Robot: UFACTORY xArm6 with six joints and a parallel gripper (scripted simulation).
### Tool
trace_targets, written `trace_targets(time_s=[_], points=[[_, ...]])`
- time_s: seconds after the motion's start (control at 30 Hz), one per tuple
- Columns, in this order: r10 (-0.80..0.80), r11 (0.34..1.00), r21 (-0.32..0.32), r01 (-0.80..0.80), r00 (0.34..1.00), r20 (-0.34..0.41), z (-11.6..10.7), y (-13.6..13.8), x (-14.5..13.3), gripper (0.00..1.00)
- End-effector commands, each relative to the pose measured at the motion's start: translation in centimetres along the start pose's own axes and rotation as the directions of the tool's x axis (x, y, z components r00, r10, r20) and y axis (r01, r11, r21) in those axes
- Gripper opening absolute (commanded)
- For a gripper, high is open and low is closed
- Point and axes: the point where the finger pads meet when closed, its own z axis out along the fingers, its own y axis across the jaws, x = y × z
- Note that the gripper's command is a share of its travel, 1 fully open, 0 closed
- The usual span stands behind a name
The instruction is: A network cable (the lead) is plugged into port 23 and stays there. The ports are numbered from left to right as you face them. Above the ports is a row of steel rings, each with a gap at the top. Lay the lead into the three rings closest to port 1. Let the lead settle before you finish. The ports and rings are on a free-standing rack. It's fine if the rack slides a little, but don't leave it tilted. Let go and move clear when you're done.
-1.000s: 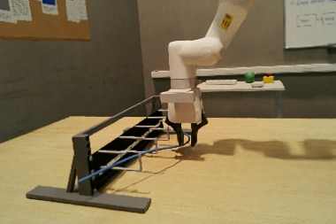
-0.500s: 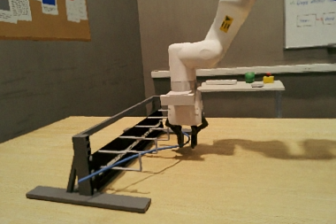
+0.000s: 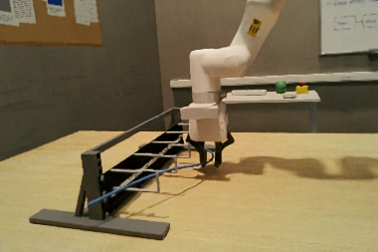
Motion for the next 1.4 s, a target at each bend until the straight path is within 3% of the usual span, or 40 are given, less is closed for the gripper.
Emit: trace_targets(time_s=[0.0, 0.23, 0.27, 1.37], points=[[0.000, 1.000, -0.005, 0.000, 1.000, 0.000, -0.19, 0.19, -0.01, 0.33], [0.000, 1.000, -0.005, 0.000, 1.000, 0.000, -0.19, 0.19, -0.01, 0.33], [0.000, 1.000, -0.005, 0.000, 1.000, 0.000, -0.19, 0.19, -0.01, 0.00], [0.000, 1.000, -0.005, 0.000, 1.000, 0.000, -0.19, 0.19, -0.01, 0.00]])
